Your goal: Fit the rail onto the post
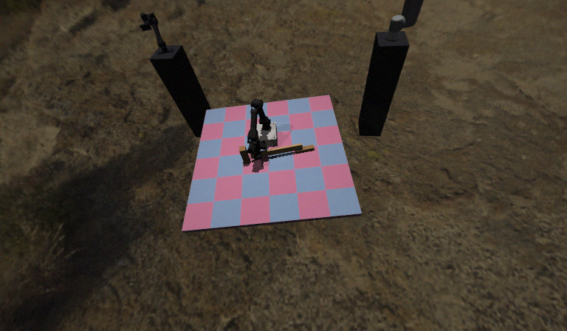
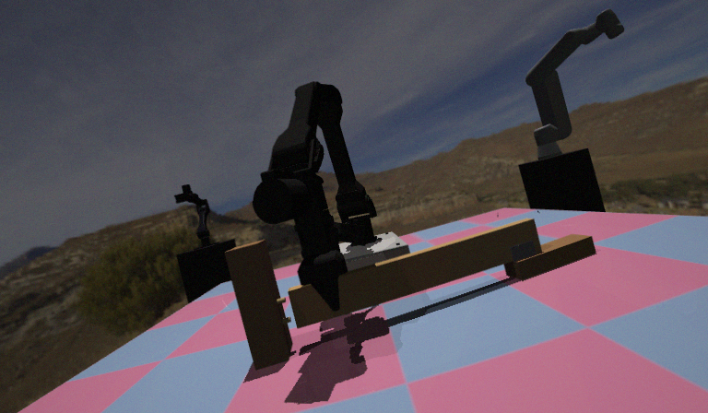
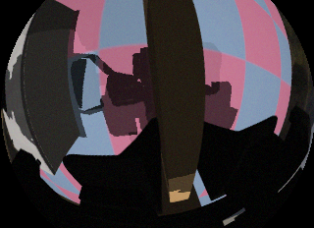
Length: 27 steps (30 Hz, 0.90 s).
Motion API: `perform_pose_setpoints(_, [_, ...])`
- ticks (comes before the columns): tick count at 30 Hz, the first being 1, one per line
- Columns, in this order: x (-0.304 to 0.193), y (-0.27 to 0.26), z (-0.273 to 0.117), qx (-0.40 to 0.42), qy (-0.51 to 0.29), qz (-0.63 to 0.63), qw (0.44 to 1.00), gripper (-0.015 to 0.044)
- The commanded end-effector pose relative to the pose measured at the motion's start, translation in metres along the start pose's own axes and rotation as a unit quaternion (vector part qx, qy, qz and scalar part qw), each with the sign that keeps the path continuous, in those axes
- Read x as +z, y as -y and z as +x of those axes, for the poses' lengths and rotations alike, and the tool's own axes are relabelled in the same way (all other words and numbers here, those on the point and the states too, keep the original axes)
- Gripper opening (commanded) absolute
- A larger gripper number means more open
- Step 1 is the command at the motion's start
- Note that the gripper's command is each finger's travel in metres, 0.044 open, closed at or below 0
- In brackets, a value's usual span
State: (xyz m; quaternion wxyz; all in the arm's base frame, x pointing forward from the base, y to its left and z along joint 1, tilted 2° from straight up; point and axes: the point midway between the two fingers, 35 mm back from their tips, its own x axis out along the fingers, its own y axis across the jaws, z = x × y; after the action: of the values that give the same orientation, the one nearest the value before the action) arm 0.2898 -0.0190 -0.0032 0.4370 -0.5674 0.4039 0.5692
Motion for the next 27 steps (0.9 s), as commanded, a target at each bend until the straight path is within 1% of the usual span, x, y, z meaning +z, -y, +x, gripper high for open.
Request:
perform_pose_setpoints(1, [-0.0026,0.0011,-0.0012,-0.002,-0.002,-0.002,1.0,0.0])
perform_pose_setpoints(27, [-0.0107,0.0011,-0.0015,-0.002,-0.002,-0.002,1.0,0.0])
